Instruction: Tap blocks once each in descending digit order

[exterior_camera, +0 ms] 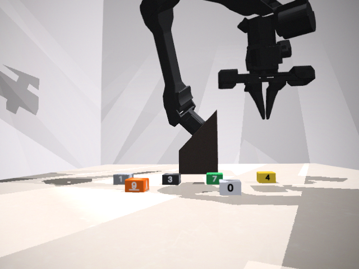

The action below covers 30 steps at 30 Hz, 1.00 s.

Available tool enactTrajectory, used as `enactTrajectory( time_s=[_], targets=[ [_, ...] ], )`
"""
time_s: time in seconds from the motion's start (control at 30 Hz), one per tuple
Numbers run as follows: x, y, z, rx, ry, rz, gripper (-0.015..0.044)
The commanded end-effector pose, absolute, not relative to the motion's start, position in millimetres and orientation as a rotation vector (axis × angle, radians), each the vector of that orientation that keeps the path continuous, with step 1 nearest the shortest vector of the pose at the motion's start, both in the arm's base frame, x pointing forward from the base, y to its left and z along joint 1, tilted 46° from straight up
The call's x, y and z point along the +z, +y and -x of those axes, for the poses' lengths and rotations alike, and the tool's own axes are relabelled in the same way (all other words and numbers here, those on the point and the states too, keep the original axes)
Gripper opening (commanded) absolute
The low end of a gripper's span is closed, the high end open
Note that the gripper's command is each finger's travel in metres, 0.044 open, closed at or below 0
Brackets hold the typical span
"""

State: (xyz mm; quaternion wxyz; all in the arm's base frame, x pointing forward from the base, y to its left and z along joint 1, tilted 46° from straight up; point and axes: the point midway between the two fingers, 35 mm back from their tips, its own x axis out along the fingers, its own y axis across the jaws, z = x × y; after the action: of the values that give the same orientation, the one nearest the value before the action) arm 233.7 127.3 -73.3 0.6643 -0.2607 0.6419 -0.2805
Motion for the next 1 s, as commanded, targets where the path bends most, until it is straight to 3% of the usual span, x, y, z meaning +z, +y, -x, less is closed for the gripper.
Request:
enactTrajectory(
  time_s=[0.0,0.13,0.97],
  targets=[
    [-99,109,-233,-0.64,1.458,0.59,0.002],
    [-133,71,-231,-0.644,1.457,0.592,0.002],
    [-152,51,-232,-0.645,1.456,0.593,0.002]
  ],
)
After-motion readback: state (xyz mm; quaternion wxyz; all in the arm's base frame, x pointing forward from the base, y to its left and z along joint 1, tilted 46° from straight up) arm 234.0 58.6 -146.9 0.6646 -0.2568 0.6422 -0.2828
